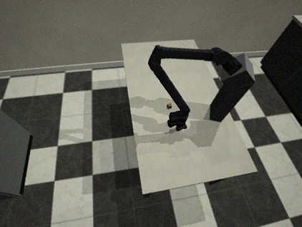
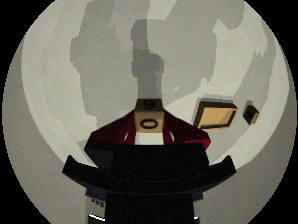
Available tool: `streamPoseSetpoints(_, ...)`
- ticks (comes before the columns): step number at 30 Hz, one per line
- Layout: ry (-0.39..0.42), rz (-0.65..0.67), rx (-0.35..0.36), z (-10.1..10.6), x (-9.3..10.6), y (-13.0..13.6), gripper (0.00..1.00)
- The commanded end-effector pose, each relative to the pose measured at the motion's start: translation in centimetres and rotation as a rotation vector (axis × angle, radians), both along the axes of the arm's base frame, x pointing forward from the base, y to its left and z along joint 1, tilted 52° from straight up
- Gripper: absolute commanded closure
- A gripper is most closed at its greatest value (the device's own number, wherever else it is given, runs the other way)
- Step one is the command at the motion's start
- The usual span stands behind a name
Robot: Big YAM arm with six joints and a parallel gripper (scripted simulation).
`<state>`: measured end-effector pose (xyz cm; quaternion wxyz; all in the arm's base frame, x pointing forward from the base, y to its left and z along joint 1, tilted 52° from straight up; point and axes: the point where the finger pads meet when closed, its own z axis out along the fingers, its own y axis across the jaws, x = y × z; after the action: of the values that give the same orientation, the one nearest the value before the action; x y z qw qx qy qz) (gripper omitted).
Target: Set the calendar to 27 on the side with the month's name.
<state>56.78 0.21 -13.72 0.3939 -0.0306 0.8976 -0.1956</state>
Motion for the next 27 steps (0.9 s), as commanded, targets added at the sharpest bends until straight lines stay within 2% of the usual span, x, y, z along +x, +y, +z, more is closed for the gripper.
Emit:
streamPoseSetpoints(1,0.016,-0.004,-0.005,-0.87,-0.54,-0.54,0.73)
streamPoseSetpoints(7,0.016,-0.004,-0.005,-0.87,-0.54,-0.54,0.73)
streamPoseSetpoints(11,0.016,-0.004,-0.005,-0.87,-0.54,-0.54,0.66)
streamPoseSetpoints(13,0.016,-0.004,-0.005,-0.87,-0.54,-0.54,0.66)
streamPoseSetpoints(14,0.016,-0.004,-0.005,-0.87,-0.54,-0.54,0.62)
streamPoseSetpoints(18,0.016,-0.004,-0.005,-0.87,-0.54,-0.54,0.62)
streamPoseSetpoints(22,0.016,-0.004,-0.005,-0.87,-0.54,-0.54,0.54)
streamPoseSetpoints(27,0.016,-0.004,-0.005,-0.87,-0.54,-0.54,0.54)
